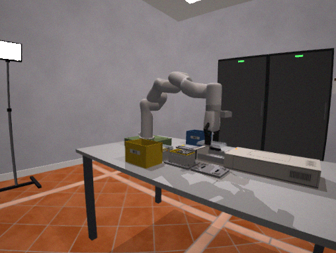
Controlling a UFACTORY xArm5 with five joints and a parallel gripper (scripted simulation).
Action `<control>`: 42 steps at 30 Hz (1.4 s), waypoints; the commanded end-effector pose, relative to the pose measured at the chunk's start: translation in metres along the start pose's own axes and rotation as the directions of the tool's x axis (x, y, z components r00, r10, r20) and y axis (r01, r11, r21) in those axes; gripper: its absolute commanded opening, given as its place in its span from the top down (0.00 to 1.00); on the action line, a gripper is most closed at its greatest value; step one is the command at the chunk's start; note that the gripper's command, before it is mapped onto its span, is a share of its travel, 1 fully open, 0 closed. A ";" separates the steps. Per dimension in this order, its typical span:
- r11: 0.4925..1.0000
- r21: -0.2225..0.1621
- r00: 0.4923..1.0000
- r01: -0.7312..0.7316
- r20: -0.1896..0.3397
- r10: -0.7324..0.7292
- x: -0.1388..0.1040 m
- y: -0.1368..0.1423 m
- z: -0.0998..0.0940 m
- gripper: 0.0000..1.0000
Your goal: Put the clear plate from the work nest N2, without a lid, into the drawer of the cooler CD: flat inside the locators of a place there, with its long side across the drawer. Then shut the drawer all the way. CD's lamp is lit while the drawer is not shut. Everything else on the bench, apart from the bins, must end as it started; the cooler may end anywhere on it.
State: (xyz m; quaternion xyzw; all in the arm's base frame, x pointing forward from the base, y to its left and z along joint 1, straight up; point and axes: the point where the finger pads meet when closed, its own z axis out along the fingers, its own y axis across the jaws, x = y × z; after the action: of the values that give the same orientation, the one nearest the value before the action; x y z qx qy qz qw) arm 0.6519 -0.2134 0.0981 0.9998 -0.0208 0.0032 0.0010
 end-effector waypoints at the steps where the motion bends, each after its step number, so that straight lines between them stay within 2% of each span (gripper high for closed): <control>1: 1.000 -0.007 1.000 0.000 -0.005 0.000 0.002 0.000 -0.007 1.00; 10: 1.000 -0.007 1.000 0.000 -0.005 0.000 0.002 0.000 -0.007 1.00; 16: 0.980 -0.007 0.980 0.199 -0.004 -0.199 -0.004 -0.014 -0.007 1.00; 24: 0.893 -0.008 0.893 0.450 -0.002 -0.450 -0.012 -0.034 -0.007 1.00; 26: 0.893 -0.008 0.893 0.450 -0.002 -0.450 -0.012 -0.034 -0.007 1.00; 33: 0.765 -0.008 0.765 0.644 0.000 -0.644 -0.019 -0.052 -0.006 1.00; 41: 0.568 -0.007 0.568 0.823 0.002 -0.823 -0.027 -0.072 -0.006 1.00; 42: 0.568 -0.007 0.568 0.823 0.002 -0.823 -0.027 -0.072 -0.006 1.00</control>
State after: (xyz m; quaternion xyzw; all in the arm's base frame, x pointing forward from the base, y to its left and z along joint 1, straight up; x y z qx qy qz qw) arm 0.6296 -0.1501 0.1009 0.9233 0.3841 -0.0045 -0.0033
